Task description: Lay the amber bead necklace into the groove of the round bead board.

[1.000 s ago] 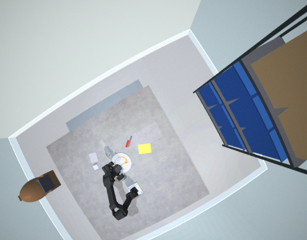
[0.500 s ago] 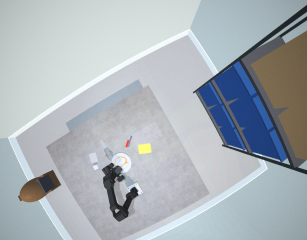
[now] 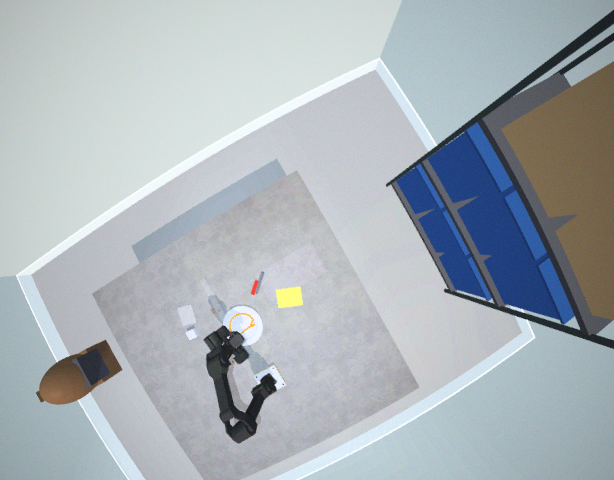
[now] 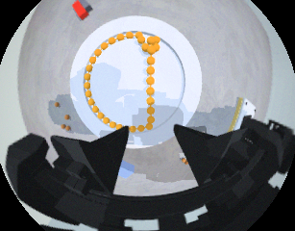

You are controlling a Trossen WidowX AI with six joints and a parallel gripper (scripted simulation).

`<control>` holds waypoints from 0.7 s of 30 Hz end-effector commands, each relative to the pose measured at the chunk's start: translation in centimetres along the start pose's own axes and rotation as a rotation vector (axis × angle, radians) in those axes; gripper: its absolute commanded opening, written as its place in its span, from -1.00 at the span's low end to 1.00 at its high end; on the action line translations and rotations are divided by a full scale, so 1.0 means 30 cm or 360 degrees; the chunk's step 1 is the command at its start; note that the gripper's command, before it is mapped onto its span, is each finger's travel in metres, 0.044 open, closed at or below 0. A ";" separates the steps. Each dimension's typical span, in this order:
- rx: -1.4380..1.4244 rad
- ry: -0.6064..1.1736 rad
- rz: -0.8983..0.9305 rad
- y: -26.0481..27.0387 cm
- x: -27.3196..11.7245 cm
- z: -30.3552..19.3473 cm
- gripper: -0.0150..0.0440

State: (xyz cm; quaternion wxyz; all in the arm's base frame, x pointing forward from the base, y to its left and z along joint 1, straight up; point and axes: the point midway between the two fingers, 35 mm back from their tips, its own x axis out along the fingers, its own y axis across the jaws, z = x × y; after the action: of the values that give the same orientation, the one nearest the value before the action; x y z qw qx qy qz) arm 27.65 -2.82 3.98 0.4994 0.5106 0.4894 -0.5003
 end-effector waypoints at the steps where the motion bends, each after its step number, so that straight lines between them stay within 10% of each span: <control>1: 0.0005 -0.0004 0.0005 0.000 -0.014 0.001 0.93; 21: 0.0005 -0.0005 0.0005 -0.001 -0.016 0.000 1.00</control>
State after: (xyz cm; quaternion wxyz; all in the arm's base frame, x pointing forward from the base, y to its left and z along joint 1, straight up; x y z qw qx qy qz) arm 27.59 -2.78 4.36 0.4999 0.5110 0.4889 -0.5000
